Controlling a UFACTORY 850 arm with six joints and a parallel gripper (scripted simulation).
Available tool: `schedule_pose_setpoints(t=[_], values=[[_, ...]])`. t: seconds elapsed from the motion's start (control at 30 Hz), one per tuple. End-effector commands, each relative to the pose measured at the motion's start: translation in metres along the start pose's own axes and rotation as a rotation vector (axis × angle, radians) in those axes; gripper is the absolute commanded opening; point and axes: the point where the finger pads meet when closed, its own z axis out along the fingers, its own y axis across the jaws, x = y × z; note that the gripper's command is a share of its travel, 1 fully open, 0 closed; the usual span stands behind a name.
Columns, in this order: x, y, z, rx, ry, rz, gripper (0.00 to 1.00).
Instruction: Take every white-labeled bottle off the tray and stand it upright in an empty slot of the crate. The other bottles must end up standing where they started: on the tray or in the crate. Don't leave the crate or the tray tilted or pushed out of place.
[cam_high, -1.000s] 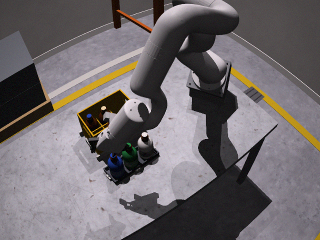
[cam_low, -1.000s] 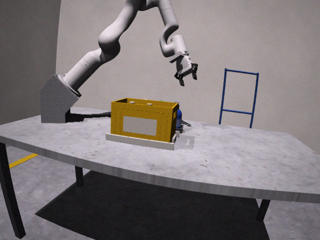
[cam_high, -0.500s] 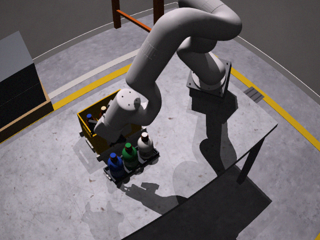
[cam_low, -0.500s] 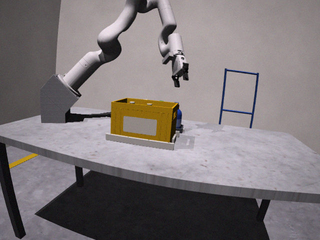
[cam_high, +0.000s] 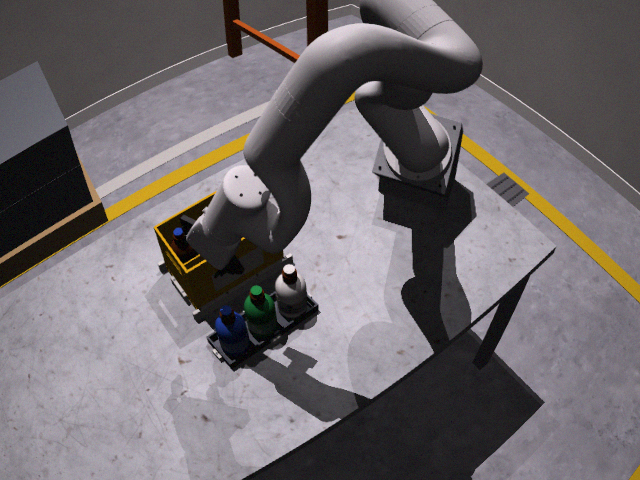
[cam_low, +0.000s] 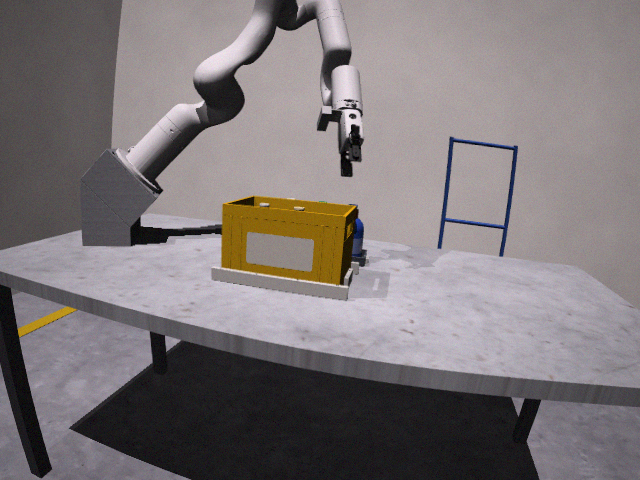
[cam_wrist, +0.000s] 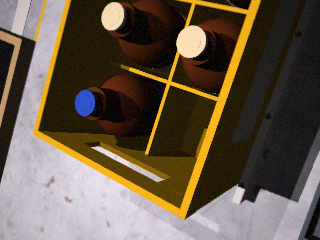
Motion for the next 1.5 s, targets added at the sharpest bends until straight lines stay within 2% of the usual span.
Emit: schedule_pose_setpoints(t=[0.0, 1.03, 1.47], values=[[0.009, -0.007, 0.005, -0.154, 0.035, 0.055, 1.0], [0.043, -0.031, 0.024, -0.216, 0.089, 0.28, 1.0], [0.081, -0.057, 0.044, -0.284, 0.148, 0.537, 1.0]])
